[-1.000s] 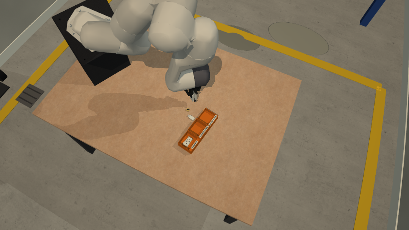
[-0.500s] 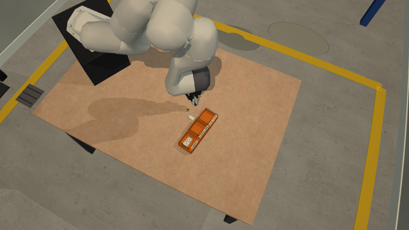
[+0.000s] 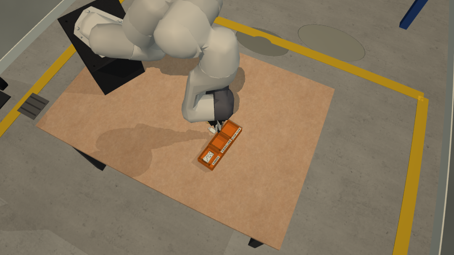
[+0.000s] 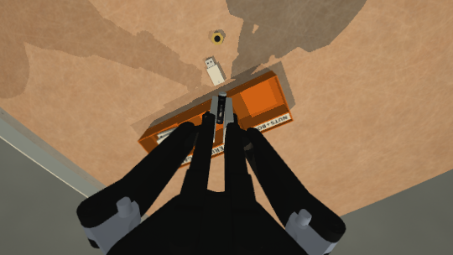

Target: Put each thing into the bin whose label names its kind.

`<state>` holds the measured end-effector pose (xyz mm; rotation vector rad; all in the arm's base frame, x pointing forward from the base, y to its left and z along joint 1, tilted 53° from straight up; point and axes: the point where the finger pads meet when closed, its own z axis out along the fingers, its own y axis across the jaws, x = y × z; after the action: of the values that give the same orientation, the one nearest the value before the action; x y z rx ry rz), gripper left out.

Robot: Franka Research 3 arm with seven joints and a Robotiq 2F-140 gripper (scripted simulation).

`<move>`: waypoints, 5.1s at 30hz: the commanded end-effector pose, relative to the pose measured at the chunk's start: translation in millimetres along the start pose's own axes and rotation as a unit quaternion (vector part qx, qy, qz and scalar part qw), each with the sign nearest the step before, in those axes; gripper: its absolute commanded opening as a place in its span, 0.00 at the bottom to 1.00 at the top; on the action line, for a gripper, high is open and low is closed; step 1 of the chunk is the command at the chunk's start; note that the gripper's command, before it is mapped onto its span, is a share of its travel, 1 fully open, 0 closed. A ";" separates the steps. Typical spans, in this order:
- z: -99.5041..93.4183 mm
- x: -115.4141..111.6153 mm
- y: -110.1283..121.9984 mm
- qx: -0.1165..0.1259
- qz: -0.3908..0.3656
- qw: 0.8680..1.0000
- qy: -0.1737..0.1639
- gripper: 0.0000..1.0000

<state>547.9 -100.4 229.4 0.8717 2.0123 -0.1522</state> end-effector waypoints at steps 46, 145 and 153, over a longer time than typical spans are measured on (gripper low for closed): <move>-0.6 -53.6 -10.0 0.000 0.479 0.878 0.013 0.03; 22.9 -55.6 -12.3 0.000 0.479 0.878 0.013 0.15; -0.5 -56.1 -12.6 0.000 0.479 0.878 0.013 0.15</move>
<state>565.0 -146.8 266.3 1.7609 1.3619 0.4221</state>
